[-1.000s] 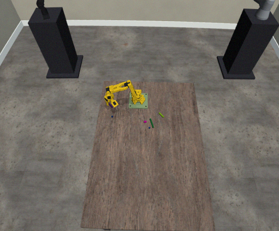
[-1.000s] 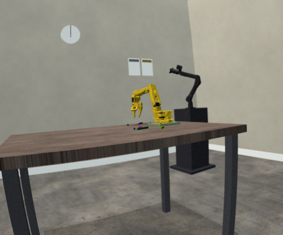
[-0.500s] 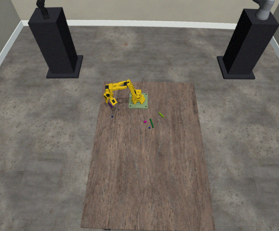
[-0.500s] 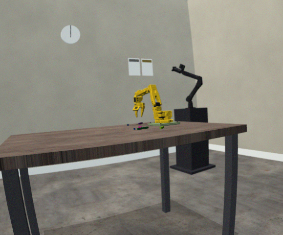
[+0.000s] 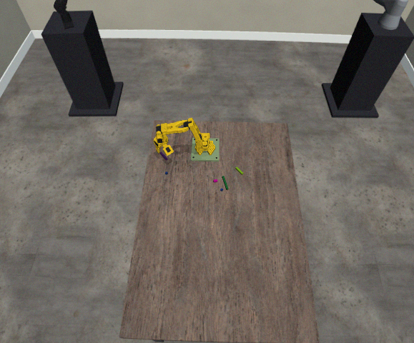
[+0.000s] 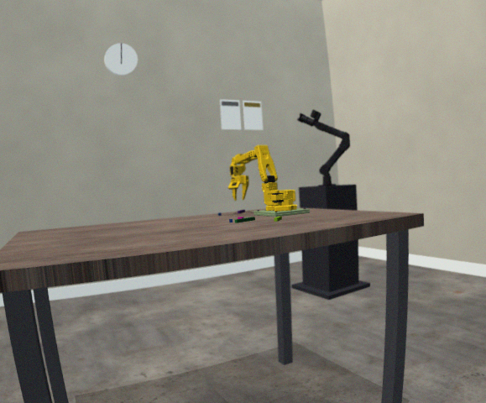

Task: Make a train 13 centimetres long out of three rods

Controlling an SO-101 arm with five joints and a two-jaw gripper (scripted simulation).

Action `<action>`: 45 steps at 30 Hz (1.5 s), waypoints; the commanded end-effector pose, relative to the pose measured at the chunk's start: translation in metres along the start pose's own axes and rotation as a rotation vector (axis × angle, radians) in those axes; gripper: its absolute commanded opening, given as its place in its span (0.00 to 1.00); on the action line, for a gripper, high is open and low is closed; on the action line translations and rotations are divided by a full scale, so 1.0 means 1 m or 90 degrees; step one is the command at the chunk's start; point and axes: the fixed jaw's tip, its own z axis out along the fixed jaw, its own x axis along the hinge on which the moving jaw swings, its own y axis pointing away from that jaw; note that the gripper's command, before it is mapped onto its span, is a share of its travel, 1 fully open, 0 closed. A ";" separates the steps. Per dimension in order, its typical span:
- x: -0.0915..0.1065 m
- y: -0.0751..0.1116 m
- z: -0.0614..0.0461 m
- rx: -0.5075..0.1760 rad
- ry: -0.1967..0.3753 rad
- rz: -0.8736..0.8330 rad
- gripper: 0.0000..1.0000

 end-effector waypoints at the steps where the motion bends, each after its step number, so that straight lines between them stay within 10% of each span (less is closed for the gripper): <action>1: 0.000 0.002 0.003 -0.011 -0.009 0.000 0.19; 45: 0.000 0.002 0.052 -0.011 -0.009 0.000 0.19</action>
